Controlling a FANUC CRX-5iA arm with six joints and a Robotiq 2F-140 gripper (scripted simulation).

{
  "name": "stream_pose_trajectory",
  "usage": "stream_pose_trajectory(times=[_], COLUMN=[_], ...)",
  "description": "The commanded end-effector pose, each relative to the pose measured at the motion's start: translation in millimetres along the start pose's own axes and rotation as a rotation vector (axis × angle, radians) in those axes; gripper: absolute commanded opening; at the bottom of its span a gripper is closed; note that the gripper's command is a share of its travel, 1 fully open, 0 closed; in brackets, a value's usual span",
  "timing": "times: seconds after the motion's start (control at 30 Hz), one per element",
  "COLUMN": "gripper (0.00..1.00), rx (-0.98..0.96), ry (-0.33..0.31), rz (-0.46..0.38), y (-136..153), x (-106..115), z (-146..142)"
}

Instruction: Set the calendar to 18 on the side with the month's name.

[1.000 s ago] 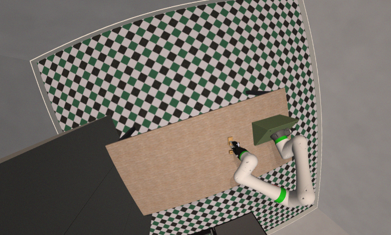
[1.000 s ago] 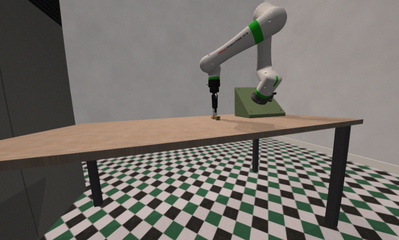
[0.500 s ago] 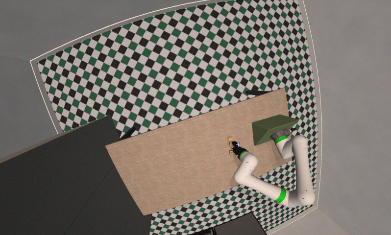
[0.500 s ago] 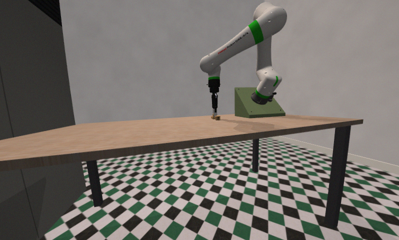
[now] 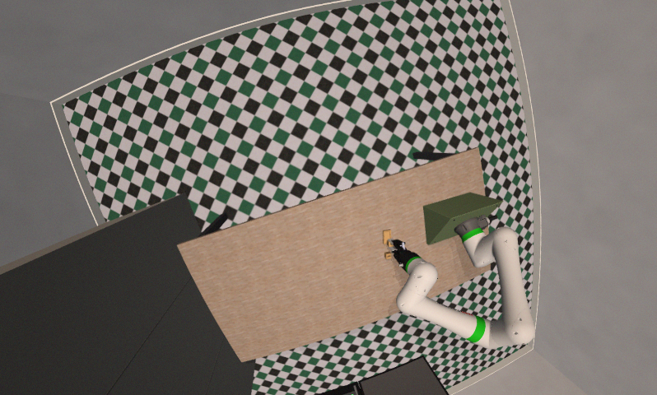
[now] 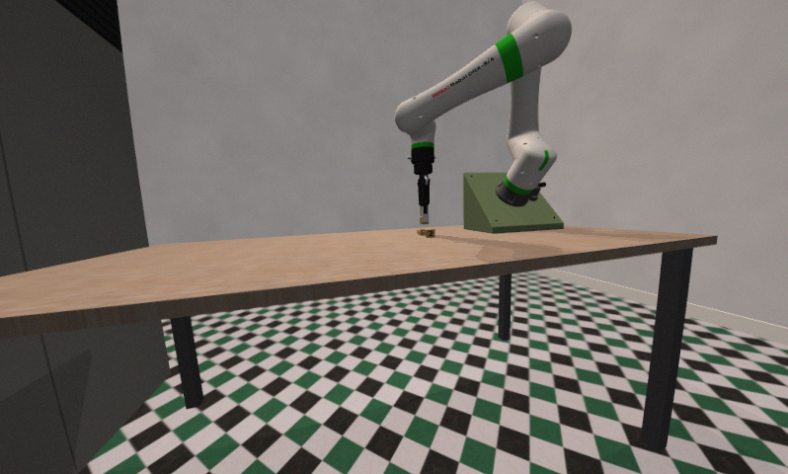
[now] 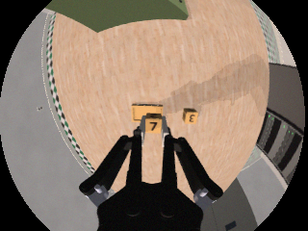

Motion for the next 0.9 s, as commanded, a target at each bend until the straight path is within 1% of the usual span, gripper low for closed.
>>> stream_pose_trajectory(times=[0.0, 0.13, 0.27, 0.7, 0.87], gripper=[0.17, 0.17, 0.17, 0.17, 0.17], rx=[0.0, 0.0, 0.0, 0.001, 0.042], ry=[0.0, 0.0, 0.0, 0.0, 0.0], rz=[0.0, 0.0, 0.0, 0.0, 0.0], y=[0.2, 0.2, 0.2, 0.2, 0.1], x=[23.1, 50.3, 64.0, 65.6, 65.5], z=[0.1, 0.1, 0.0, 0.0, -1.6])
Point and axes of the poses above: the point where the finger pads meet when closed, its own x axis back along the fingers, its own z axis across the jaws, y = z × x, the point moved 2 cm from there along x, back along the fingers, and after that the axes turned 13 degrees about x, right-handed, at the moved point
